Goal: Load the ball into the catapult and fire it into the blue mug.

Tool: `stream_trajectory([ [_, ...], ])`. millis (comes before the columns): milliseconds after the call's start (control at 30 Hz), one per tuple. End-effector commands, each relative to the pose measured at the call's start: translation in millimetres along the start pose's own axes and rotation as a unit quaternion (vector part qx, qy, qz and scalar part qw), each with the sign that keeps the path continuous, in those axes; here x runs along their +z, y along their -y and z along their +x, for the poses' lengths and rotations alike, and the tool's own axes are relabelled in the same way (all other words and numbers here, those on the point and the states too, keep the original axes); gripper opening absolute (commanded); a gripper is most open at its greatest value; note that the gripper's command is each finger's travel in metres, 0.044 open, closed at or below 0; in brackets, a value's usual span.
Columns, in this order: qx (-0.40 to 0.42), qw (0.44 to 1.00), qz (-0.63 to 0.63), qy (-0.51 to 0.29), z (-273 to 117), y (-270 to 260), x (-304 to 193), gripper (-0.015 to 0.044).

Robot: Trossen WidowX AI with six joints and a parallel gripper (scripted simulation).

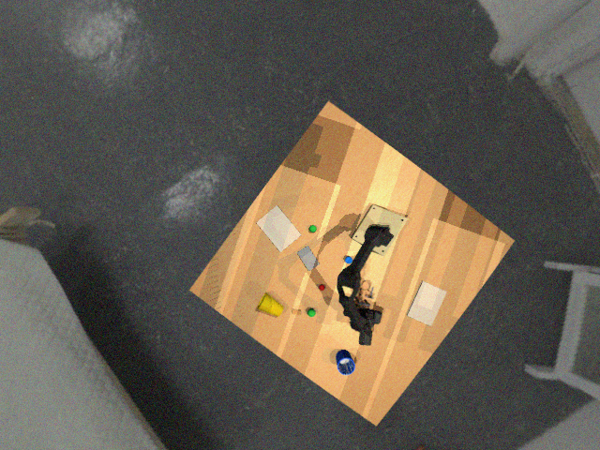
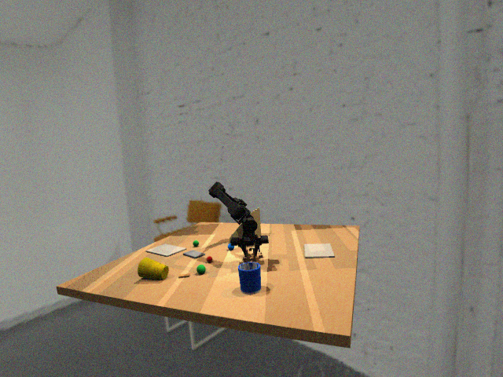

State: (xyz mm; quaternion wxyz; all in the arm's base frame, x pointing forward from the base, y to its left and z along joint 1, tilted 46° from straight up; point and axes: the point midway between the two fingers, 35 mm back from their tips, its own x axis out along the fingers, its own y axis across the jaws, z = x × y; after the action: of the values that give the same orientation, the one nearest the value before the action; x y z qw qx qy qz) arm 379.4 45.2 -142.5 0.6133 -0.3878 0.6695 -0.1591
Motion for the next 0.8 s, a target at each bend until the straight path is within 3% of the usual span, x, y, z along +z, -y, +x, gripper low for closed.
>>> stream_trajectory([
  [0,0.000,1.000,0.000,0.001,-1,0,0,0.0000],
  [133,0.000,1.000,0.000,0.001,-1,0,0,0.0000],
  [633,0.000,1.000,0.000,0.001,-4,0,1,0.0394],
  [700,0.002,1.000,0.000,0.001,-25,-1,3,0.0440],
  [767,0.003,1.000,0.000,0.002,-60,-1,3,0.0440],
])
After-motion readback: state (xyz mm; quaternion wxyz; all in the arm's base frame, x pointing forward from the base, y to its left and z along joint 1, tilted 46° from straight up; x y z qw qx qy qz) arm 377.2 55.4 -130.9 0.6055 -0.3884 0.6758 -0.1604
